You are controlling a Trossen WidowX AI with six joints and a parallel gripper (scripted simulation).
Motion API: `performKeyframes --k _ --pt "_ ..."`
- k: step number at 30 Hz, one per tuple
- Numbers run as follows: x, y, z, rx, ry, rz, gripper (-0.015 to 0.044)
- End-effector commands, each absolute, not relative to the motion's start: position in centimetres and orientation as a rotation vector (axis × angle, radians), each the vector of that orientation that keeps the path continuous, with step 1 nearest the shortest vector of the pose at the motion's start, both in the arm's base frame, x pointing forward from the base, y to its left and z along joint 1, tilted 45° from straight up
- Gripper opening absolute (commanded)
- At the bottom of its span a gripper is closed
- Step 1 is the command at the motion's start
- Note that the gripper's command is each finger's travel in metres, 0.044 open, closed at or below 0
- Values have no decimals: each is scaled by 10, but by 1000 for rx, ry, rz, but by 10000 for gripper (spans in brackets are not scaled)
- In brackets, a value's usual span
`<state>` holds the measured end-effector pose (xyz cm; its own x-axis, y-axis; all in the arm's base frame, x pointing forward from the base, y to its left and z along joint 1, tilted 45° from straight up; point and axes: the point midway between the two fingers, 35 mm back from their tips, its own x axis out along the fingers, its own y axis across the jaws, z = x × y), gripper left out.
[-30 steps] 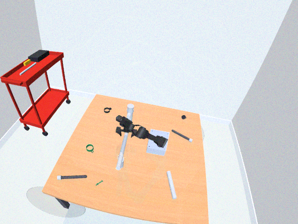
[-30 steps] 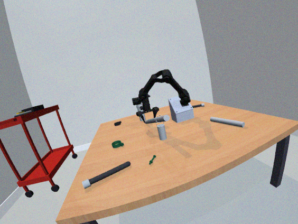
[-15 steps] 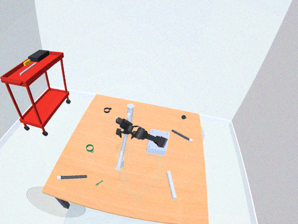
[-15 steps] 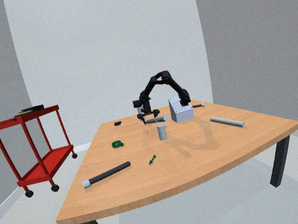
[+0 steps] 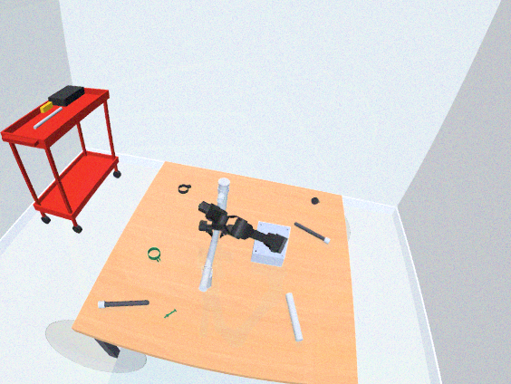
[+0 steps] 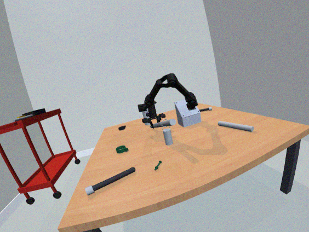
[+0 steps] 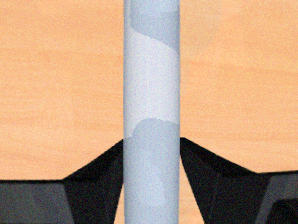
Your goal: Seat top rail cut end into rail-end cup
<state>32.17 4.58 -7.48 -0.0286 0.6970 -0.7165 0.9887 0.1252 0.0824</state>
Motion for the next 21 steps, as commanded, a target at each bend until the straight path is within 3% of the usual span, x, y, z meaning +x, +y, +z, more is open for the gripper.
performKeyframes --k 1,6,11,21 --pt "319 47 -76 1637 1801 -617 157" --pt "319 47 -76 1637 1801 -617 124" --pt "321 43 -72 1636 1801 -617 0" --pt "331 12 -53 1550 1707 -683 0"
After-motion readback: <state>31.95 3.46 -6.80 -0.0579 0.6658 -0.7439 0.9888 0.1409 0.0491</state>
